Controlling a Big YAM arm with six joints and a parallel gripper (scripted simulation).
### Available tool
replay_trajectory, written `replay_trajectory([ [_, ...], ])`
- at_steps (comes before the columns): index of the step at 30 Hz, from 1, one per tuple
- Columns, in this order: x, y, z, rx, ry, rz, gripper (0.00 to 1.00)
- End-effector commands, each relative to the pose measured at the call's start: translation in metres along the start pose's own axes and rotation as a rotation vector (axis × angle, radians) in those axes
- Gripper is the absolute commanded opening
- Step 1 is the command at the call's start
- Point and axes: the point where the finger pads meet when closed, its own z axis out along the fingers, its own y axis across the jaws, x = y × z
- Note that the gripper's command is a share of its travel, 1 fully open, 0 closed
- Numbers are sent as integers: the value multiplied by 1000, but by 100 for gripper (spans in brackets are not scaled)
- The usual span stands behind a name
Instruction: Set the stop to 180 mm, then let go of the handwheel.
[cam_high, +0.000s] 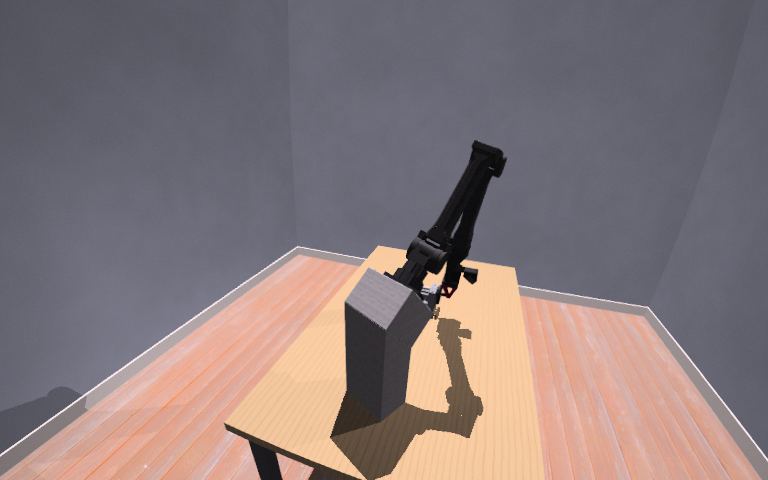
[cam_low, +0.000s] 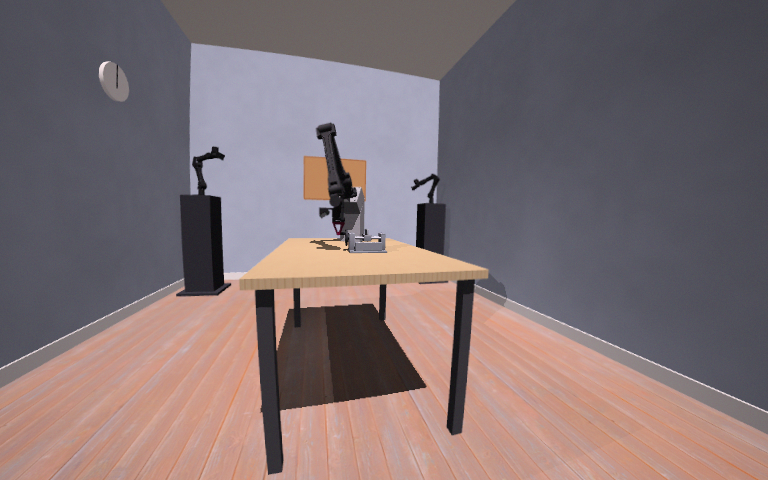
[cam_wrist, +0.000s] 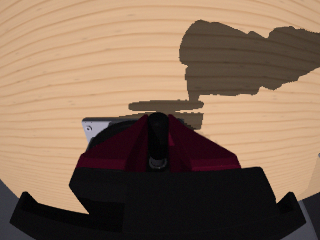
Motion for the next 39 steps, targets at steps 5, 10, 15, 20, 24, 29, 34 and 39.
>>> replay_trajectory([
  [5,-2,30,-28,-42,-4,11,6],
  [10,-1,30,-30,-37,-1,6,6],
  [15,-1,30,-30,-36,-1,5,6],
  [20,-2,34,-30,-42,-2,5,6],
  [24,-2,35,-28,-43,-2,4,6],
  [29,-2,35,-28,-43,-2,4,6],
  [34,-2,35,-28,-43,-2,4,6],
  [39,-2,36,-28,-43,-2,4,6],
])
